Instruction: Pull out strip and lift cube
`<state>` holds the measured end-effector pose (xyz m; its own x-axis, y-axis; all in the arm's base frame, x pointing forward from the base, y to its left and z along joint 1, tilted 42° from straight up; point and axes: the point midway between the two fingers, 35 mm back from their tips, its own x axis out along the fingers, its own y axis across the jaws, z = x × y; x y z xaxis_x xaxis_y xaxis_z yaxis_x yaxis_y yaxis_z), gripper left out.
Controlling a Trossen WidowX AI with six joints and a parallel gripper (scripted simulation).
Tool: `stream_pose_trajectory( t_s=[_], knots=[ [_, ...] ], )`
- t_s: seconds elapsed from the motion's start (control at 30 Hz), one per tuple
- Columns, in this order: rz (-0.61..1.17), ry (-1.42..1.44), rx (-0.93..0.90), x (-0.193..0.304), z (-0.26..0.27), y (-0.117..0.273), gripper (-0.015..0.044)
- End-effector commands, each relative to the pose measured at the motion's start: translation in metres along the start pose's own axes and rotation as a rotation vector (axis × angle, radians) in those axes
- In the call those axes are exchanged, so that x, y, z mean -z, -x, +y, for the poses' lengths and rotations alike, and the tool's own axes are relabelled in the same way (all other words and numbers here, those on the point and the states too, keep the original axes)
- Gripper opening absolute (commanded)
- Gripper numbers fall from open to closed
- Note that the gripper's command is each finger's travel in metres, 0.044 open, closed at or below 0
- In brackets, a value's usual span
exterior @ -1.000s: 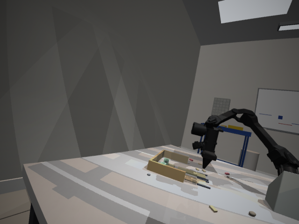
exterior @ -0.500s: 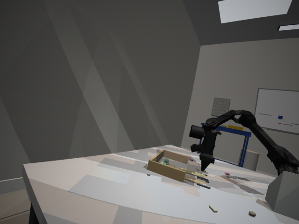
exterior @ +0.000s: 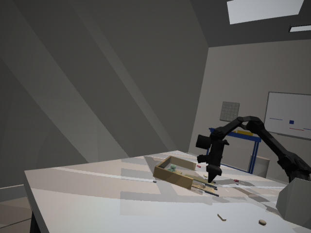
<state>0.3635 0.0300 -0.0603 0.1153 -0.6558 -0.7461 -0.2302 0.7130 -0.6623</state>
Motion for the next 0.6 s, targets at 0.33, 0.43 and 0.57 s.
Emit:
stream_pose_trajectory(
  t_s=[0.33, 0.43, 0.57],
  knots=[
    [0.006, 0.008, 0.007, 0.004, 0.001, -0.025, 0.0],
    [0.007, 0.008, 0.008, 0.004, 0.001, -0.029, 0.0],
    [0.007, 0.008, 0.008, 0.005, 0.001, -0.03, 0.0]
  ],
)
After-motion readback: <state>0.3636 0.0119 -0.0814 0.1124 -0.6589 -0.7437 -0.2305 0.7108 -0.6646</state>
